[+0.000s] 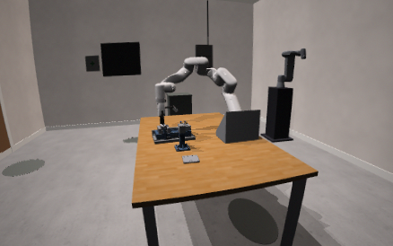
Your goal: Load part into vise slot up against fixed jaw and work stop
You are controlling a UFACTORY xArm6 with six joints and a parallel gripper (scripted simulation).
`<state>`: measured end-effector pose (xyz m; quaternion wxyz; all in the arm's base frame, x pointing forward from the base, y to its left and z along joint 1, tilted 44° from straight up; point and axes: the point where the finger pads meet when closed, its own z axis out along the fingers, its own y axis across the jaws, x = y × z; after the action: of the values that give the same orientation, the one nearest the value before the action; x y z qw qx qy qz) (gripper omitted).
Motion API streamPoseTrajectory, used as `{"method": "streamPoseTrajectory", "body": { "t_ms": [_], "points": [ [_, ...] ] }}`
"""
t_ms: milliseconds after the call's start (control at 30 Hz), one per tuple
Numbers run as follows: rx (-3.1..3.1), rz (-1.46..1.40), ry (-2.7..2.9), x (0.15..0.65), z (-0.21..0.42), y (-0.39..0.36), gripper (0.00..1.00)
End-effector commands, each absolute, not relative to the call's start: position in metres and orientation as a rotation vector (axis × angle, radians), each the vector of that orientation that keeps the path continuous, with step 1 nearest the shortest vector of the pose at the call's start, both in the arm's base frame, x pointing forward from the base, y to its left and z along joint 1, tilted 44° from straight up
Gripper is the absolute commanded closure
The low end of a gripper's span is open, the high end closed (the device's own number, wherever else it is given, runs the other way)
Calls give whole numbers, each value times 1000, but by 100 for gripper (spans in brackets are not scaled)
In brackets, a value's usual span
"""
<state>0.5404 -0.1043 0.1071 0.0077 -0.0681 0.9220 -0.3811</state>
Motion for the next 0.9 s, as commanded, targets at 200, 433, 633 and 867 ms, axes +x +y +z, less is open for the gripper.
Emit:
{"method": "streamPoseTrajectory", "body": {
  "t_ms": [200, 433, 633, 867],
  "points": [
    [-217, -1183, 2885, 541, 105, -102, 100],
    [-217, -1183, 2885, 541, 106, -103, 100],
    [-217, -1183, 2885, 541, 109, -106, 100],
    [-217, -1183, 2885, 542, 113, -110, 100]
  ]
}}
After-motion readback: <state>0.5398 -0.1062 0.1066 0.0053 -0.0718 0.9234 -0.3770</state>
